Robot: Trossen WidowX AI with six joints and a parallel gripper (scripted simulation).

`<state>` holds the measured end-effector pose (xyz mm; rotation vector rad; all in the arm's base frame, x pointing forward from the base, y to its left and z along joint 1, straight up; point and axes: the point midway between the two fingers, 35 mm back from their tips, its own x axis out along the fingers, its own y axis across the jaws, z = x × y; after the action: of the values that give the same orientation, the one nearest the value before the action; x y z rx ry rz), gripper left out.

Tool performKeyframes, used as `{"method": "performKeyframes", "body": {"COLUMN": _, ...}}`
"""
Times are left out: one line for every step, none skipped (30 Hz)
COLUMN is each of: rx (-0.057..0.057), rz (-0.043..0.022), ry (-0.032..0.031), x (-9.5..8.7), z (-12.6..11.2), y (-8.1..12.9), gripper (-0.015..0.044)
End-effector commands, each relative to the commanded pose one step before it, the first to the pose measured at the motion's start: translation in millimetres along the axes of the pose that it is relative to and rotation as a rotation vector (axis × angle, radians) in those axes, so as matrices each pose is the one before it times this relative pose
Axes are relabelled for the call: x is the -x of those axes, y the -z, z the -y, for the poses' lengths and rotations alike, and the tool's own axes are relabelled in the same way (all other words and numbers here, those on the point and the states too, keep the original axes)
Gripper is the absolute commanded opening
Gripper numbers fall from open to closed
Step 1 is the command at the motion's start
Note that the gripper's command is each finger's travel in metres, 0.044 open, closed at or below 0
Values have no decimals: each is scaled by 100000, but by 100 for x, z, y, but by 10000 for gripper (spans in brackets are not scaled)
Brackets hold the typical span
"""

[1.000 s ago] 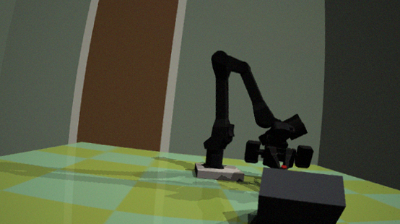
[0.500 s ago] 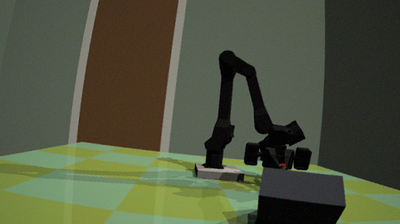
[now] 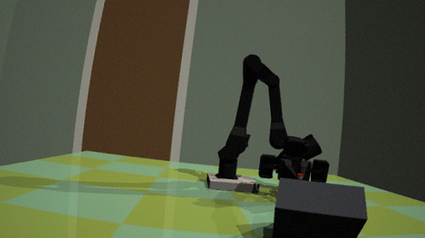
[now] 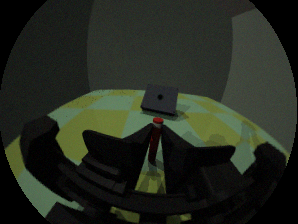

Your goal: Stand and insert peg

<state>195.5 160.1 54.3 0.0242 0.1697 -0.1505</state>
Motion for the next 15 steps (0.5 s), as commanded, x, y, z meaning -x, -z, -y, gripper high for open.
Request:
{"method": "performKeyframes", "body": {"rx": -90, "rz": -46, "ry": 408, "x": 86, "z": 104, "y": -97, "gripper": 50}}
{"method": "performKeyframes", "body": {"rx": -6, "rz": -374, "ry": 12, "x": 40, "z": 2, "y": -14, "gripper": 50}}
{"method": "performKeyframes", "body": {"rx": 38, "rz": 12, "ry": -7, "x": -7, "z": 2, "y": 21, "gripper": 50}}
{"method": "performKeyframes", "body": {"rx": 109, "rz": 13, "ry": -6, "x": -15, "z": 10, "y": 48, "gripper": 50}}
{"method": "performKeyframes", "body": {"rx": 181, "rz": 7, "ry": -6, "x": -22, "z": 21, "y": 82, "gripper": 50}}
{"method": "performKeyframes", "body": {"rx": 197, "rz": -1, "ry": -11, "x": -26, "z": 26, "y": 107, "gripper": 50}}
{"method": "performKeyframes", "body": {"rx": 60, "rz": -2, "ry": -18, "x": -17, "z": 8, "y": 70, "gripper": 50}}
{"method": "performKeyframes", "body": {"rx": 50, "rz": -4, "ry": 4, "x": -6, "z": -3, "y": 30, "gripper": 50}}
{"method": "performKeyframes", "body": {"rx": -3, "rz": -11, "ry": -6, "x": -4, "z": -4, "y": 27, "gripper": 50}}
{"method": "performKeyframes", "body": {"rx": 14, "rz": -8, "ry": -1, "x": -5, "z": -4, "y": 31, "gripper": 50}}
{"method": "performKeyframes", "body": {"rx": 29, "rz": -5, "ry": 2, "x": -6, "z": -5, "y": 34, "gripper": 50}}
{"method": "performKeyframes", "body": {"rx": 25, "rz": -3, "ry": 0, "x": -6, "z": -6, "y": 34, "gripper": 50}}
{"method": "performKeyframes", "body": {"rx": 30, "rz": -1, "ry": 1, "x": -5, "z": -4, "y": 34, "gripper": 50}}
{"method": "performKeyframes", "body": {"rx": 37, "rz": -3, "ry": 2, "x": -5, "z": -2, "y": 35, "gripper": 50}}
{"method": "performKeyframes", "body": {"rx": 39, "rz": -4, "ry": 2, "x": -5, "z": -2, "y": 35, "gripper": 50}}
